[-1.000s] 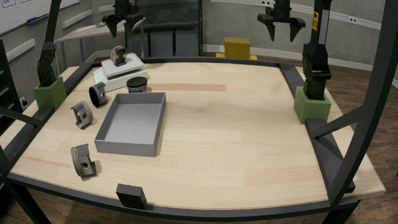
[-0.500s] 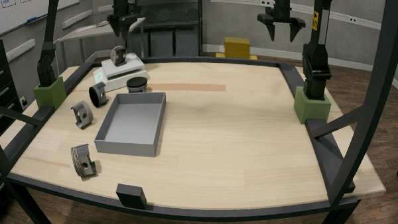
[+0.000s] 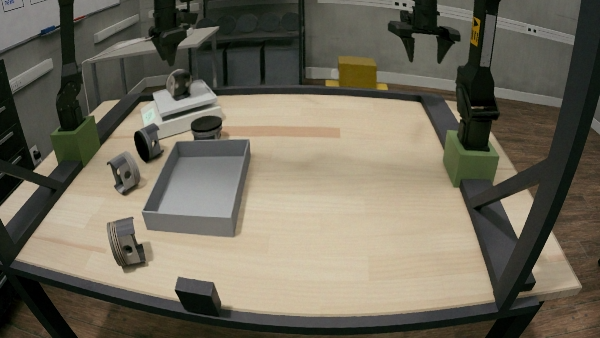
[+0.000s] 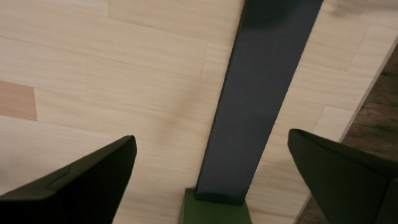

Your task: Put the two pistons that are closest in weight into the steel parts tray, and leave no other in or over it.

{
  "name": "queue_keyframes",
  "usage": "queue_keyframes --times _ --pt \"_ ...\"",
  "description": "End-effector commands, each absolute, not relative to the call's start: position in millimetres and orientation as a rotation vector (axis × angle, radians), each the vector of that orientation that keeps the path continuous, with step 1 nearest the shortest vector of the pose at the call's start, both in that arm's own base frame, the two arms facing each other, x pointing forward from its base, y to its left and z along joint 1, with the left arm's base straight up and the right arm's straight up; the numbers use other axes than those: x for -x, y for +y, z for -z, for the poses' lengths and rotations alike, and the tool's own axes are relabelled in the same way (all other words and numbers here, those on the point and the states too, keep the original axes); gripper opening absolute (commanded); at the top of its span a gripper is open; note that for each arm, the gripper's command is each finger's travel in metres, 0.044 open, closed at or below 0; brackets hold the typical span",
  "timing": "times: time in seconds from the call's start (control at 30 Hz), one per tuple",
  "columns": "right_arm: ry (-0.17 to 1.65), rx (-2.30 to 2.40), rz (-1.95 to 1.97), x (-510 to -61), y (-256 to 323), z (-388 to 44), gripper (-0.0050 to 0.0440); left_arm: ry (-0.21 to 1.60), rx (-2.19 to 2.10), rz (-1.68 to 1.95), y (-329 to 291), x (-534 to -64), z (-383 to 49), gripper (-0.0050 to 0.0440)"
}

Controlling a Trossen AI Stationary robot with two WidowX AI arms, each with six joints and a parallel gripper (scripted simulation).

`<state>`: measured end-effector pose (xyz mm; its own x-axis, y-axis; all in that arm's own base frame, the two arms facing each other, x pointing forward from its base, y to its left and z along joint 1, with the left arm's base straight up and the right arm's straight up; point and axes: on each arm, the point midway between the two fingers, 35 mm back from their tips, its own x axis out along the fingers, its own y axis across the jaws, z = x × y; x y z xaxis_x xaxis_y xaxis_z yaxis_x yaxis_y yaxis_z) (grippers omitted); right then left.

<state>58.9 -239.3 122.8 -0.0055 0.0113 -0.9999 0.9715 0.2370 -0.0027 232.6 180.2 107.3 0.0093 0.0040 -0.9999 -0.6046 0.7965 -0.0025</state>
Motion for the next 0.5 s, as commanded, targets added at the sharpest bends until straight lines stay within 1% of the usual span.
queue_keyframes --times 0.0,0.03,0.47 --pt "1.299 -1.013 1.034 -61.3 -244.4 -131.3 0.0400 1.437 0.475 -0.502 172.3 -222.4 -110.9 0.0378" --pt "1.299 -1.013 1.034 -61.3 -244.4 -131.3 0.0400 1.437 0.475 -0.502 172.3 -222.4 -110.9 0.0378" --pt "1.299 -1.013 1.034 -61.3 -244.4 -131.3 0.0400 1.154 0.312 -0.464 140.0 -174.2 -79.4 0.0378"
